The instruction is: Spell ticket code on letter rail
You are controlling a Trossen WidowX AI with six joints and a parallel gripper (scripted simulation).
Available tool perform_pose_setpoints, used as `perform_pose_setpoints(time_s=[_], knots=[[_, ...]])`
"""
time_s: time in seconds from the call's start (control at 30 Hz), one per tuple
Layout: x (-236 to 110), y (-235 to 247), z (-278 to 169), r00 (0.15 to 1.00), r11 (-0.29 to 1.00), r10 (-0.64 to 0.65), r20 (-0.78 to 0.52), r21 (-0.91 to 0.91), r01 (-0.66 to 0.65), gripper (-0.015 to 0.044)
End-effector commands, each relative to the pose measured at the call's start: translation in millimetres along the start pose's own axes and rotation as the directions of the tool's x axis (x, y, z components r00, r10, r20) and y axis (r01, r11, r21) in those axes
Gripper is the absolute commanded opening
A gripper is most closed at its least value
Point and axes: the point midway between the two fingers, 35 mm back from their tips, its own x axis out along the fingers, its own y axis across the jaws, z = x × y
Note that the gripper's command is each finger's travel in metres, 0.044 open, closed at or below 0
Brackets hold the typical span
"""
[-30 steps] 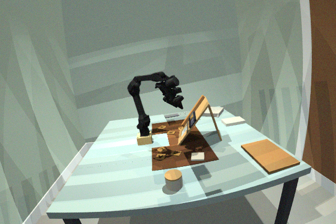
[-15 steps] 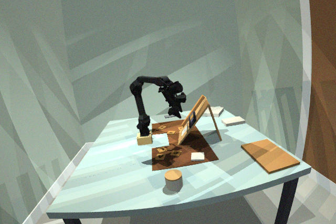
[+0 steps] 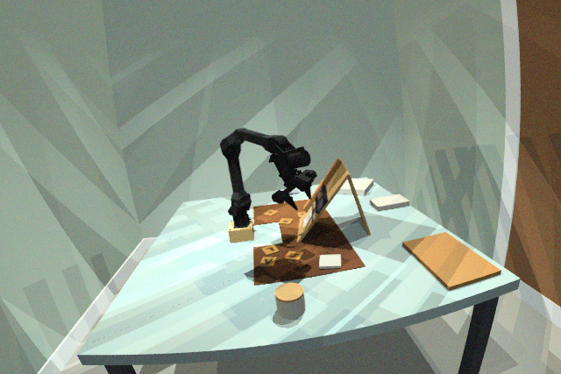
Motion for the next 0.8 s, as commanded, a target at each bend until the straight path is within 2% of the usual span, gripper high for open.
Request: perform_pose_setpoints(time_s=[0.0,0.2,0.4,0.77], knots=[[44,-43,13,0.989,0.606,-0.141,-0.037,0.787,0.116,0.034],[56,-56,16,0.983,0.358,-0.18,-0.047,0.927,0.11,0.034],[66,-66,18,0.976,0.088,-0.212,-0.056,0.993,0.076,0.034],[85,-92,14,0.957,-0.407,-0.278,-0.078,0.912,-0.044,0.034]])
